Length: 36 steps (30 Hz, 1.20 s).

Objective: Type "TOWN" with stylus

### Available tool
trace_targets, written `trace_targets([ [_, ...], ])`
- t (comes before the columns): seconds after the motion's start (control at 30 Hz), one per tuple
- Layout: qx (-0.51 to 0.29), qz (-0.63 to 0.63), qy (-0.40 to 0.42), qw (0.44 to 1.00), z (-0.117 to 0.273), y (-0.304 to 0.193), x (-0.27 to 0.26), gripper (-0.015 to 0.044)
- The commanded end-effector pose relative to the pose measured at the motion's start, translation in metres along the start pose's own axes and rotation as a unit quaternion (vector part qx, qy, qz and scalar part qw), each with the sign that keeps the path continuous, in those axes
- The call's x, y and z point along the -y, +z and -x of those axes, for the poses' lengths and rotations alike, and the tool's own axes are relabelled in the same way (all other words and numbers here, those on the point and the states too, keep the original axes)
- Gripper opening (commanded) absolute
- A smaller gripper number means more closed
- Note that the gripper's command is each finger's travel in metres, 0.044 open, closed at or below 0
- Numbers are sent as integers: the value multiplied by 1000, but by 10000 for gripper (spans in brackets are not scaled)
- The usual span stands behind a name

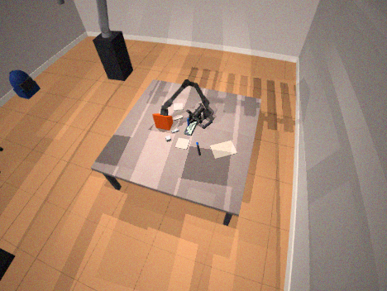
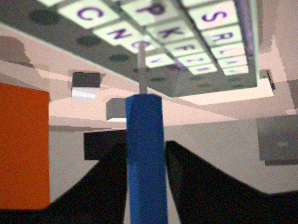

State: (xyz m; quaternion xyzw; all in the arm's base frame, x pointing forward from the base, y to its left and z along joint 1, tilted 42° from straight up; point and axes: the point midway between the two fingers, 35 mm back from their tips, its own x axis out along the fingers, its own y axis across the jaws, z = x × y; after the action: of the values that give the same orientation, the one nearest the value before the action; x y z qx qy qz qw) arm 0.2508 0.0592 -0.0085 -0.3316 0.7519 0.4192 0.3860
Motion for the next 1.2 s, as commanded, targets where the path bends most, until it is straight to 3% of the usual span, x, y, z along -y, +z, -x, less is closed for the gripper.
trace_targets([
  [0.0, 2, -2, 2, 1000, 0, 0, 0, 81],
  [0.63, 5, -6, 4, 1000, 17, -30, 0, 84],
  [0.83, 5, -6, 4, 1000, 17, -30, 0, 44],
  [0.9, 5, -6, 4, 1000, 18, -29, 1, 0],
  [1.17, 4, -5, 2, 1000, 37, -21, 8, 0],
])
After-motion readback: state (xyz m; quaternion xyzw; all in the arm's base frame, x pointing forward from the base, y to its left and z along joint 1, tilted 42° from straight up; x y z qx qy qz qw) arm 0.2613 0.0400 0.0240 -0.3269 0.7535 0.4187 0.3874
